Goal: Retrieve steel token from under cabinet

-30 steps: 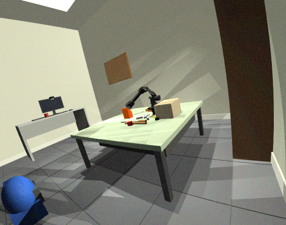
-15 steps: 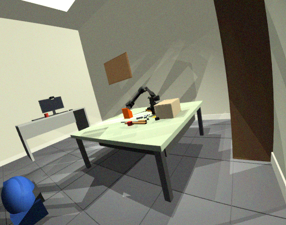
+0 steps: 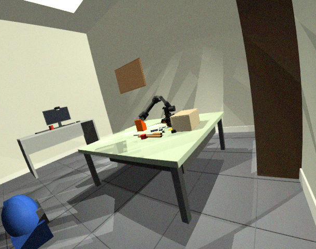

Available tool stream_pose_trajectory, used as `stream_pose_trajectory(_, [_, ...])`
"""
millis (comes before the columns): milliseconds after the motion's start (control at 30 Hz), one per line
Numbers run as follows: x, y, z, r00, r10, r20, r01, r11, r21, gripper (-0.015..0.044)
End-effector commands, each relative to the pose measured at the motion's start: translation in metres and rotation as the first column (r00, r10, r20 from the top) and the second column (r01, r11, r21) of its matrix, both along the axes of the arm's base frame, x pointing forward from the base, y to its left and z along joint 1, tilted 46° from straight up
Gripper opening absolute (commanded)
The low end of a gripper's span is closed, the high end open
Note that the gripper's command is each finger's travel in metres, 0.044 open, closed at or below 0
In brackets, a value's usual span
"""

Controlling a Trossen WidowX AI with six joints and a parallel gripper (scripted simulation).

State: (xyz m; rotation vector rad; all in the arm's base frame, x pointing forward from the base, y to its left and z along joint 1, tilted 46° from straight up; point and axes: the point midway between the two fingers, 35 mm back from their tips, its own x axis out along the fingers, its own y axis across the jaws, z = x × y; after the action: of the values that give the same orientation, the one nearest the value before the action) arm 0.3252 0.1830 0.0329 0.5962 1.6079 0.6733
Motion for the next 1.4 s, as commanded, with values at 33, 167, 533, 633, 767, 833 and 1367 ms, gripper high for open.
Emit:
stream_pose_trajectory(33, [-0.007, 0.0, 0.0, 1.0, -0.001, -0.004, 0.001, 1.0, -0.002, 0.0])
stream_pose_trajectory(167, [-0.011, 0.0, 0.0, 1.0, -0.001, -0.004, 0.001, 1.0, -0.002, 0.0])
stream_pose_trajectory(533, [-0.023, -0.001, 0.002, 1.0, -0.001, -0.005, 0.001, 1.0, -0.002, 0.0])
stream_pose_trajectory(633, [-0.026, -0.001, 0.003, 1.0, -0.001, -0.005, 0.001, 1.0, -0.002, 0.0])
stream_pose_trajectory(767, [-0.03, -0.001, 0.003, 1.0, -0.001, -0.005, 0.001, 1.0, -0.002, 0.0])
stream_pose_trajectory(833, [-0.032, -0.001, 0.003, 1.0, -0.001, -0.005, 0.001, 1.0, -0.002, 0.0])
stream_pose_trajectory(1367, [-0.05, -0.002, 0.006, 1.0, -0.001, -0.007, 0.001, 1.0, -0.002, 0.0])
